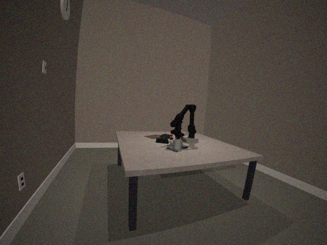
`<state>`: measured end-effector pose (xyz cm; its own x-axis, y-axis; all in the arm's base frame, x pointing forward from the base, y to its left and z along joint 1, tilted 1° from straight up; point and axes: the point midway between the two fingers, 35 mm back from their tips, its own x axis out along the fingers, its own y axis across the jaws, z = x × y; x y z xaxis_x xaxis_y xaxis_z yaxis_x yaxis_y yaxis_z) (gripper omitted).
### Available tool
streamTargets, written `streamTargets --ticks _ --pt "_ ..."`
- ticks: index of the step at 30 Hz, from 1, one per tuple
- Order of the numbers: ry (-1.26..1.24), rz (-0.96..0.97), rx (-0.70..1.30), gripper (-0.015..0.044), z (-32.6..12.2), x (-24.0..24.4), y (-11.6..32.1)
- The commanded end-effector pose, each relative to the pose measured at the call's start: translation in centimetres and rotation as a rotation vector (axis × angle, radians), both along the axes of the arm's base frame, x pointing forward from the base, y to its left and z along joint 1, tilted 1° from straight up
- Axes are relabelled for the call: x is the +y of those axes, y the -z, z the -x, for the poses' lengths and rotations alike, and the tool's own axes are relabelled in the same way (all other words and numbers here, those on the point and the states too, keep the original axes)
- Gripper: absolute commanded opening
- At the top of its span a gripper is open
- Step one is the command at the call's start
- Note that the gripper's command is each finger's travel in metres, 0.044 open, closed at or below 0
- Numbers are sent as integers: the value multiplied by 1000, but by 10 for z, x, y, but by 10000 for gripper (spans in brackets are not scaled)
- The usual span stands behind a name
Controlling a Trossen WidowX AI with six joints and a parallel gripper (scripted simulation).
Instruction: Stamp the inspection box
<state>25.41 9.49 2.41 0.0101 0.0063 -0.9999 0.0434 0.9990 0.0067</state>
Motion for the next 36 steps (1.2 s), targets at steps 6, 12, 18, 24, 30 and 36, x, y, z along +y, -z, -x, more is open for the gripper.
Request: streamTargets --ticks 6,12,18,24,30,36 --pt "0 2 -2 0 -1 0 1" --pt "0 2 -2 0 -1 0 2" --pt "0 2 -2 0 -1 0 2" --pt "0 2 -2 0 -1 0 2" --pt "0 2 -2 0 -1 0 2" --pt "0 2 -2 0 -1 0 -1"
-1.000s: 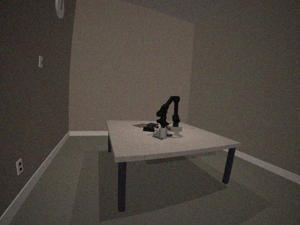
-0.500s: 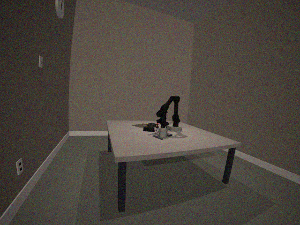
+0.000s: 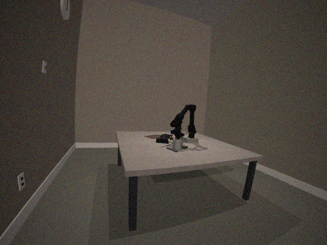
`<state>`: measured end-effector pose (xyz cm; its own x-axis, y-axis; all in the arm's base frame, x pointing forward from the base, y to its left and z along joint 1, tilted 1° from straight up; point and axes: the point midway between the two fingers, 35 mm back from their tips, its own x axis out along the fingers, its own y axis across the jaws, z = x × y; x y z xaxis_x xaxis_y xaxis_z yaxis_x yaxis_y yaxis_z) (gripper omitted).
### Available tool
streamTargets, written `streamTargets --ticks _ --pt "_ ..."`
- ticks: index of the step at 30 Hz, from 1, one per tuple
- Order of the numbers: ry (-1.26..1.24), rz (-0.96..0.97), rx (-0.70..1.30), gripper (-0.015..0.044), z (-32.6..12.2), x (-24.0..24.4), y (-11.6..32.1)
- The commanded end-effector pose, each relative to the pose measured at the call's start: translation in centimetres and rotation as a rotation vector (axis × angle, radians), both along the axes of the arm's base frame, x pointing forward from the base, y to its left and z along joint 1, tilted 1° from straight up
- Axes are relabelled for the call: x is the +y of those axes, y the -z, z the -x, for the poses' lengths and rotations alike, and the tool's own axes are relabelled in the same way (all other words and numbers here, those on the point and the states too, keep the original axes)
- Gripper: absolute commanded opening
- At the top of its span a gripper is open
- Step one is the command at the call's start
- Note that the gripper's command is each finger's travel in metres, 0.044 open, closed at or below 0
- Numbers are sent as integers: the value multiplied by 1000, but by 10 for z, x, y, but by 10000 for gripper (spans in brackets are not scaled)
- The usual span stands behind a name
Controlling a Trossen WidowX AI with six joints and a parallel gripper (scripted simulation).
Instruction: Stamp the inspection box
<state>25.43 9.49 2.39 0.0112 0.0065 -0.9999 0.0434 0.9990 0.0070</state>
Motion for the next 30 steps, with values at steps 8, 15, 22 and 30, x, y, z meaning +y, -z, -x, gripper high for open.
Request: streamTargets --ticks 8,15,22,30 --pt "0 3 -1 0 -1 0 -5" --pt "0 3 -1 0 0 0 -8" --pt "0 3 -1 0 0 0 -9" --pt "0 3 -1 0 -1 0 -19"
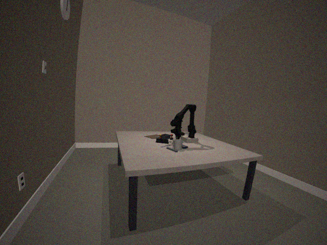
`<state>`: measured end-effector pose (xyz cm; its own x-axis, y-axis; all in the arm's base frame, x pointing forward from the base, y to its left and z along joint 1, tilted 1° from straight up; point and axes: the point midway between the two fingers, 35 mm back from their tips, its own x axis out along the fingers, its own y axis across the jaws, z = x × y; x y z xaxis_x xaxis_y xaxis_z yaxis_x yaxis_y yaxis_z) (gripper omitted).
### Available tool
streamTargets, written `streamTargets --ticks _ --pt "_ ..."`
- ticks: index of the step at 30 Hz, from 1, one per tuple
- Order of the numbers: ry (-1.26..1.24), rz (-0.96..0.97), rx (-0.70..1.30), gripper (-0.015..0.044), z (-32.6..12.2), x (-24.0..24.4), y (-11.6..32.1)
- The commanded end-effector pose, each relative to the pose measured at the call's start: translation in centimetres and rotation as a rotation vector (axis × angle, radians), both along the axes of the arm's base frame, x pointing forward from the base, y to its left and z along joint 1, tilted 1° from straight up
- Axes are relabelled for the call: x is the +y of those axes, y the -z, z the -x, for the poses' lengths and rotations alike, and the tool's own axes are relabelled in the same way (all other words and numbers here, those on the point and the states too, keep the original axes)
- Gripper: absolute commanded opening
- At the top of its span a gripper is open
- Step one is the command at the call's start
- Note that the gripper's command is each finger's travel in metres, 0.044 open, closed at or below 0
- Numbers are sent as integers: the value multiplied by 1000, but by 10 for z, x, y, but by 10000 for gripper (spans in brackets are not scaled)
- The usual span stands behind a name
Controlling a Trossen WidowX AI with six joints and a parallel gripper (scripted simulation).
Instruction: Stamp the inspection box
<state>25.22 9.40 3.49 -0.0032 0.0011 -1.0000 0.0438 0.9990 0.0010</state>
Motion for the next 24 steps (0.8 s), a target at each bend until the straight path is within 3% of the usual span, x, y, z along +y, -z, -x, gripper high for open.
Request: streamTargets --ticks 1,24 --pt "0 -3 -16 0 -3 1 -10" --pt "0 -3 -16 0 -2 0 -46"
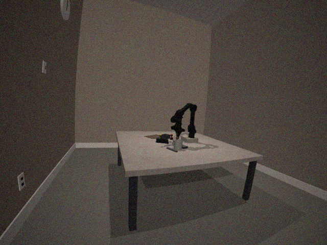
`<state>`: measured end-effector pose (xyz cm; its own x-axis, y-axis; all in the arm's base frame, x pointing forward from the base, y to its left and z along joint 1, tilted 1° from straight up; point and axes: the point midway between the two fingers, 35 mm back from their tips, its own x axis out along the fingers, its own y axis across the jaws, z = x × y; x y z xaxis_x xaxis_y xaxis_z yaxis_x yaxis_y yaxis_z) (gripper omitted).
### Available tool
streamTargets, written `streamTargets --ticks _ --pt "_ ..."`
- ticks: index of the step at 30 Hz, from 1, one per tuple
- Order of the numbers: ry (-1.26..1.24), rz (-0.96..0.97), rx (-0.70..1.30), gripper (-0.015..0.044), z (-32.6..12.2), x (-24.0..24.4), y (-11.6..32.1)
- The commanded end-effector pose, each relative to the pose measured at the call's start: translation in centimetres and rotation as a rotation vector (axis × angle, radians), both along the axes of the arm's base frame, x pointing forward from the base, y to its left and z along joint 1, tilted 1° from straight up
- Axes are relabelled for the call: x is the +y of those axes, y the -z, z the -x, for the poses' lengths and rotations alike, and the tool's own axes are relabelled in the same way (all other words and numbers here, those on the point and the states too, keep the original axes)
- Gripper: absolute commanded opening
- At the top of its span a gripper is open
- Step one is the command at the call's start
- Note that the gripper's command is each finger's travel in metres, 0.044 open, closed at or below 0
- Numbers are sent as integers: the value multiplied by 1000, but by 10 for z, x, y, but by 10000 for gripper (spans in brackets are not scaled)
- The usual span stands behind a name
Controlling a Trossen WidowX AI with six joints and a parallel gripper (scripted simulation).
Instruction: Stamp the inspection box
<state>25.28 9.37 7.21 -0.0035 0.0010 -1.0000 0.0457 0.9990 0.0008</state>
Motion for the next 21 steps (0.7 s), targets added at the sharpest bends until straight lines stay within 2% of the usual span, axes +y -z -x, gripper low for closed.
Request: streamTargets --ticks 1,6,21 --pt "-2 -3 -16 0 -2 0 -9" --pt "17 -3 -16 0 -4 -2 -9" --pt "449 3 -15 0 -46 -69 -10"
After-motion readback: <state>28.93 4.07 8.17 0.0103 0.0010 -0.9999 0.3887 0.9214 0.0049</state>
